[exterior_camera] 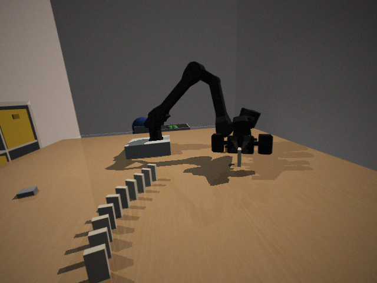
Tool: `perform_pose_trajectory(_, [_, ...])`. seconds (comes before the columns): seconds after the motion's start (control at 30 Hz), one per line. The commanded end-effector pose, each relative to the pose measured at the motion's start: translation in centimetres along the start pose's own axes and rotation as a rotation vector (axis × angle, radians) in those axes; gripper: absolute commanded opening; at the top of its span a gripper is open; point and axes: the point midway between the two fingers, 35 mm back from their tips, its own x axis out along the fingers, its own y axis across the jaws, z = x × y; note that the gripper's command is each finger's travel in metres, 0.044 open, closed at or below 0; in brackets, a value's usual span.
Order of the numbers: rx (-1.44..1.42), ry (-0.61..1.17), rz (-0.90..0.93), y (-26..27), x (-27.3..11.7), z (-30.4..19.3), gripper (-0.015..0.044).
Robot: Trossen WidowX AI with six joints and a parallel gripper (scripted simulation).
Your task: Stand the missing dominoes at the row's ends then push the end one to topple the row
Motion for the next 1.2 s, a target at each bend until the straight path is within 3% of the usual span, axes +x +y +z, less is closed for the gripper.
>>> perform_pose_trajectory(0.0, [0.001, 0.0, 0.001, 0.1, 0.2, -1.2, 0.0028])
perform_pose_trajectory(0.57, [0.003, 0.0, 0.002, -0.1, 0.3, -3.5, 0.0028])
perform_pose_trajectory(1.07, [0.003, 0.0, 0.002, -0.1, 0.3, -3.5, 0.0422])
perform_pose_trajectory(1.17, [0.005, 0.0, 0.001, -0.1, 0.3, -1.7, 0.044])
